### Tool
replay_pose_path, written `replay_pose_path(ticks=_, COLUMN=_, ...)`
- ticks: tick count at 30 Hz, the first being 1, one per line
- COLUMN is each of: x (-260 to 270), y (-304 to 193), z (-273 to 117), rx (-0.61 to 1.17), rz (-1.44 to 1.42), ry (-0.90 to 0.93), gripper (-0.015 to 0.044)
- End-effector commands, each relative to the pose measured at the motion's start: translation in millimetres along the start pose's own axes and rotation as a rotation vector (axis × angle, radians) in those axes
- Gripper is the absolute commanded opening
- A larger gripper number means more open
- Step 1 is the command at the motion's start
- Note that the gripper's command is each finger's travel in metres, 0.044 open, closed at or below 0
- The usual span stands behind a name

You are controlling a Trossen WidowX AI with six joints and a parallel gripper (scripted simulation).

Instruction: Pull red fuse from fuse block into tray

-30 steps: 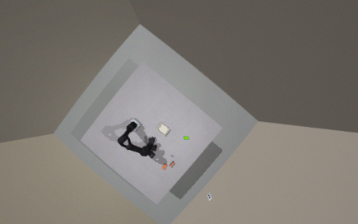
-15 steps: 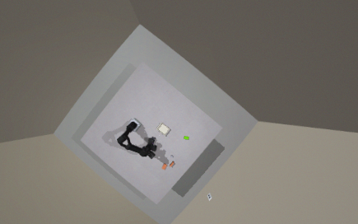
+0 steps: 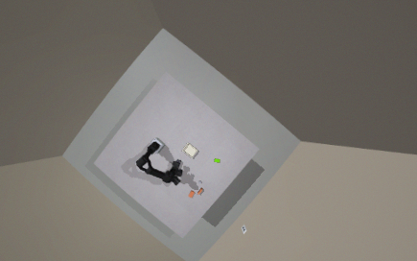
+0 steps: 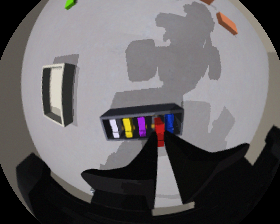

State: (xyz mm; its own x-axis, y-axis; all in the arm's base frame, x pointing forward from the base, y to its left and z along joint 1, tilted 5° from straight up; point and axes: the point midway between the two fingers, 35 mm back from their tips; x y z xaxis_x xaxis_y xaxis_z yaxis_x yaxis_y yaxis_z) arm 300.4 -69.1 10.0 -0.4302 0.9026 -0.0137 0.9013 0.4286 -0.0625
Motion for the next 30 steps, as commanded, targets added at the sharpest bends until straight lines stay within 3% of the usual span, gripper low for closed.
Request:
replay_pose_path(ticks=1, x=0.0, y=0.7, z=-3.1, rx=-0.003, rz=0.005, ry=0.001, gripper=0.0)
replay_pose_path(ticks=30, x=0.2, y=0.4, z=-23.6, rx=-0.004, rz=0.006, ry=0.002, gripper=0.0)
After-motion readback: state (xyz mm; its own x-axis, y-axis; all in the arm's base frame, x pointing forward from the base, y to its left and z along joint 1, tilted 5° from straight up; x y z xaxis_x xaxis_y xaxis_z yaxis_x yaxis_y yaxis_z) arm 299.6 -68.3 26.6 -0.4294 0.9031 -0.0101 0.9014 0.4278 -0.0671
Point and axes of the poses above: the point midway between the two fingers, 35 mm back from their tips, its own z axis out along the fingers, its own x axis across the jaws, y = z × x, and after that the axes turned 6 degrees about -z, right-handed
